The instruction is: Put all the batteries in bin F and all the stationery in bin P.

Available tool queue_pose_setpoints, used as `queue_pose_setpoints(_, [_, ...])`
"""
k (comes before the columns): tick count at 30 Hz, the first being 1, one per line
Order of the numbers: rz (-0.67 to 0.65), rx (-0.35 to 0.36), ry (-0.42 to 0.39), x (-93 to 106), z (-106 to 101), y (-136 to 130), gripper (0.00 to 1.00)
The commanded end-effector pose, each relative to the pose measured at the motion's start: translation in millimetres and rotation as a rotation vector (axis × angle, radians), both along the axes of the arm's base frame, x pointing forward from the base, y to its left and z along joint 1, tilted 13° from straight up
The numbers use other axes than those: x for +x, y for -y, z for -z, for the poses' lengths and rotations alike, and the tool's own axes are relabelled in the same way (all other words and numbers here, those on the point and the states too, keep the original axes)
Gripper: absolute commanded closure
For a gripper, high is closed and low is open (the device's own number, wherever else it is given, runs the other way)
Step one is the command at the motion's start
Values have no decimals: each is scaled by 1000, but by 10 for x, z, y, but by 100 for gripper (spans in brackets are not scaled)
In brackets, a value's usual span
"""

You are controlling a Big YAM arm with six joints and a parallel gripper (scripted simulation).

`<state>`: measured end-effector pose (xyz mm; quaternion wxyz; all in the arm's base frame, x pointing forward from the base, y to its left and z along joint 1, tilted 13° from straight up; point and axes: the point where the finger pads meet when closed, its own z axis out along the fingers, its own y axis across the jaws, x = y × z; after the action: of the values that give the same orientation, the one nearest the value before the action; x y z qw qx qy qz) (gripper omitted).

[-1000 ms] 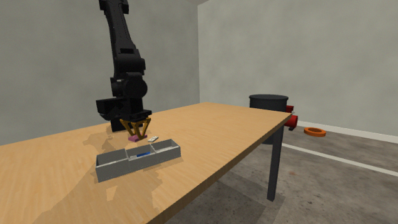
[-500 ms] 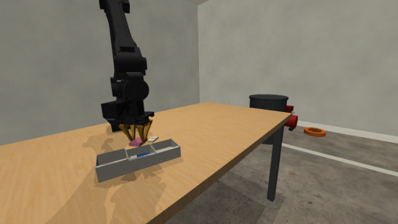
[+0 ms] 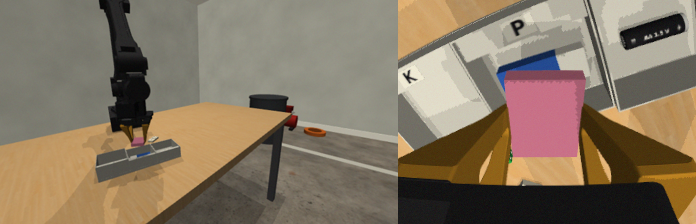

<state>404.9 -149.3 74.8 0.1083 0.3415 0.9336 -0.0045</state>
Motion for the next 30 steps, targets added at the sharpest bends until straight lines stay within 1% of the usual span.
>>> queue_pose_setpoints(1, [-152, -41, 18, 182, -140, 67, 66])
queue_pose_setpoints(2, [-177, -46, 17, 171, -133, 58, 66])
queue_pose_setpoints(6, [-273, -69, 20, 225, -155, 62, 66])
queue_pose_setpoints(8, [-273, -69, 20, 225, -155, 62, 66])
queue_pose_setpoints(9, [-331, -84, 27, 240, -164, 61, 66])
queue_pose_setpoints(11, [-369, -97, 38, 267, -175, 68, 66])
queue_pose_setpoints(13, [-368, -96, 37, 256, -171, 73, 66])
queue_pose_setpoints(18, [-359, -88, 21, 78, -101, 67, 66])
queue_pose_setpoints(19, [-358, -90, 23, 68, -112, 67, 66])
queue_pose_setpoints(21, [-363, -93, 28, 67, -141, 46, 66])
queue_pose_setpoints(25, [-368, -91, 25, 65, -124, 25, 66])
queue_pose_setpoints(26, [-359, -90, 25, 133, -154, 45, 66])
queue_pose_setpoints(29, [-359, -90, 25, 131, -153, 46, 66])
queue_pose_setpoints(30, [-366, -90, 22, 88, -102, 48, 66])
